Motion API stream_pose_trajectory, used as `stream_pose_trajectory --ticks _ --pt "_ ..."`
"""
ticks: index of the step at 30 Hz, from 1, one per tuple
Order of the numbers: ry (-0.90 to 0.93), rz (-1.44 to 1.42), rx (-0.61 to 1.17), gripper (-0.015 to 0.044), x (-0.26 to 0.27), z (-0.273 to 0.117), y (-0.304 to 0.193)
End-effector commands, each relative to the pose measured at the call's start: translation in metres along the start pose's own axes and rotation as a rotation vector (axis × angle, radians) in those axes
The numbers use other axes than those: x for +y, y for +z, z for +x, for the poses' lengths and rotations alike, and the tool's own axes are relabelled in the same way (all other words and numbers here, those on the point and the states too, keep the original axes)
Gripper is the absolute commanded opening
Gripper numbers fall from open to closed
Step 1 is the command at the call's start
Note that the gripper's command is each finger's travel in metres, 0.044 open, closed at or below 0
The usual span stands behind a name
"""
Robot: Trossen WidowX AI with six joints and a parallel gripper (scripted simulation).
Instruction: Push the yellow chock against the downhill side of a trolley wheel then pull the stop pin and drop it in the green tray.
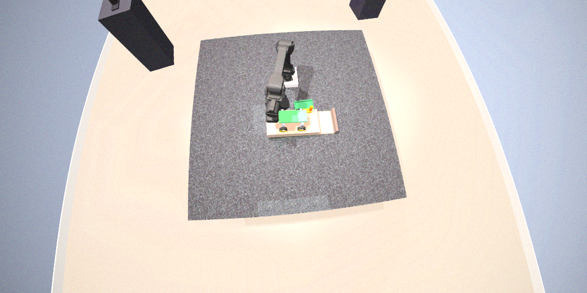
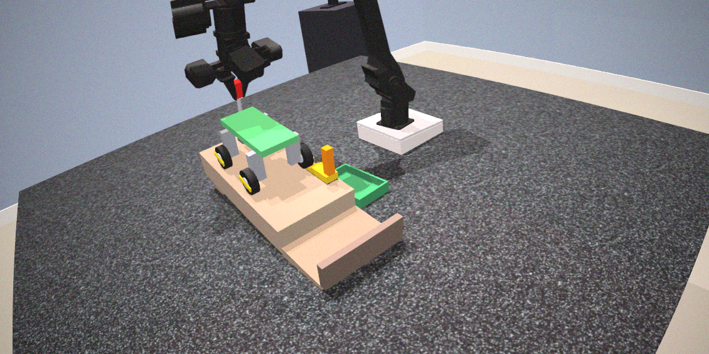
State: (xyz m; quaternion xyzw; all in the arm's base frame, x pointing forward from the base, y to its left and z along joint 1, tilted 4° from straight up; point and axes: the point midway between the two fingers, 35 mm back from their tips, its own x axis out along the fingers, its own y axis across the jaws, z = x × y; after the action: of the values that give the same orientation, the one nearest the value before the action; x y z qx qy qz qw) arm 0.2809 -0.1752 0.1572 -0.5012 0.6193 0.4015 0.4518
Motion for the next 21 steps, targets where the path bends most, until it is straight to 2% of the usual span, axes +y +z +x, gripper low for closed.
stream_pose_trajectory --ticks 1,21 --pt "-0.009 0.003 0.009 0.0 0.012 -0.001 -0.002" --pt "-0.005 0.001 0.009 0.0 0.072 0.0 -0.007"
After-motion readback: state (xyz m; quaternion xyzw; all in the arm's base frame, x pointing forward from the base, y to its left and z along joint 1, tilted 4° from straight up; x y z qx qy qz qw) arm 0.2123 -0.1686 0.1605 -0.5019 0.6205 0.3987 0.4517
